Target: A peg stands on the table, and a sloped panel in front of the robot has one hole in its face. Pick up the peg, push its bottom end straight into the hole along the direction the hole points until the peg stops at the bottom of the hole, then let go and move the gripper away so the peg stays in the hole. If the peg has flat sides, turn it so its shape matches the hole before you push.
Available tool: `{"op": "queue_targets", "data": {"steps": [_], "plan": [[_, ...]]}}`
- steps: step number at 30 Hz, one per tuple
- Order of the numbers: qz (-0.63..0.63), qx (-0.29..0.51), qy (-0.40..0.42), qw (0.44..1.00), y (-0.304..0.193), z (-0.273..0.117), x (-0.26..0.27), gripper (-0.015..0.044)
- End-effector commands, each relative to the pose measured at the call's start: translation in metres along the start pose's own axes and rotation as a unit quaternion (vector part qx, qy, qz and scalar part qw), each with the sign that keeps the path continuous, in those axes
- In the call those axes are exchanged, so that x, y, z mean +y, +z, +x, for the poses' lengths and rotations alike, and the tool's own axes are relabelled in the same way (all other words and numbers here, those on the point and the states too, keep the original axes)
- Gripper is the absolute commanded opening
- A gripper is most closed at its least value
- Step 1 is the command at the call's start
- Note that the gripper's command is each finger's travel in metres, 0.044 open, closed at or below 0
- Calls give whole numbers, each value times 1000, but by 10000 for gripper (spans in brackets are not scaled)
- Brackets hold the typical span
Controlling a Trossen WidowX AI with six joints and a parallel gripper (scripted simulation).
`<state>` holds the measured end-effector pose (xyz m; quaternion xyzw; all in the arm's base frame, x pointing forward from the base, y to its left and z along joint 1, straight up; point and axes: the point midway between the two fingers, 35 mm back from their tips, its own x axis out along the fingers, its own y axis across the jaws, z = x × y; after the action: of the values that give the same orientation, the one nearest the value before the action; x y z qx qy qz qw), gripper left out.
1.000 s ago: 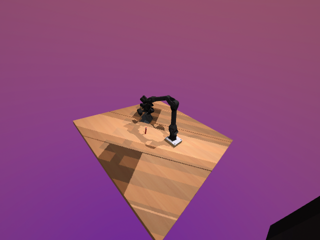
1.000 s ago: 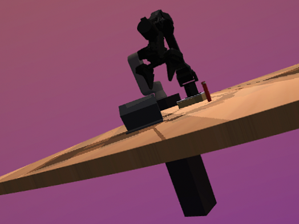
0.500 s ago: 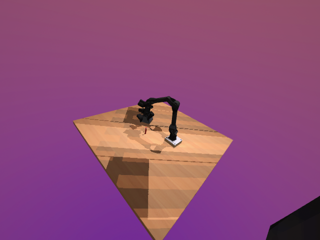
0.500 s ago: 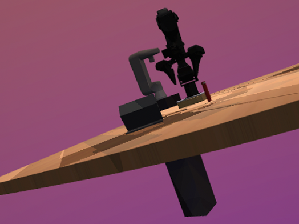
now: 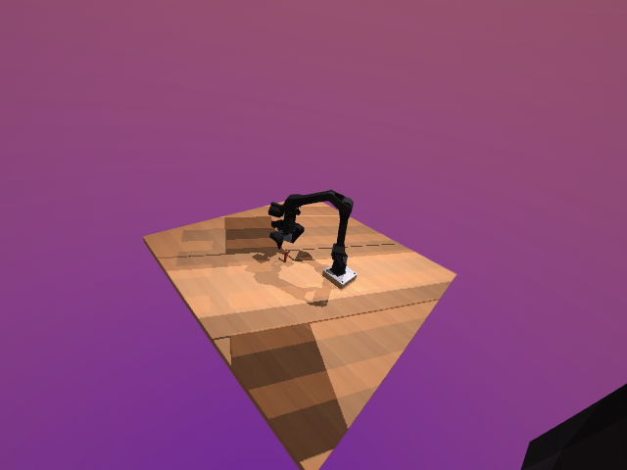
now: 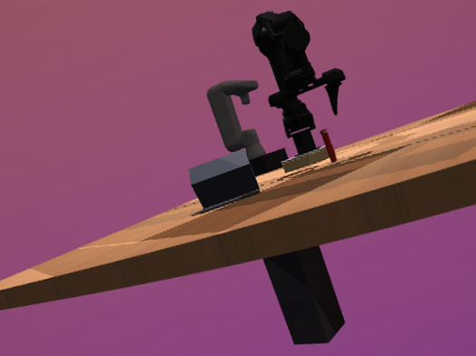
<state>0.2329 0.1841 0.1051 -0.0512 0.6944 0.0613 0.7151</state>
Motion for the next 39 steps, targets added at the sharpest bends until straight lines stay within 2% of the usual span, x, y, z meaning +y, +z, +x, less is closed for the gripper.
{"op": "queue_targets", "data": {"steps": [1,39], "plan": [[1,8,-1,1000,-5,2,1,440],[1,8,-1,1000,-7,62,1,440]]}}
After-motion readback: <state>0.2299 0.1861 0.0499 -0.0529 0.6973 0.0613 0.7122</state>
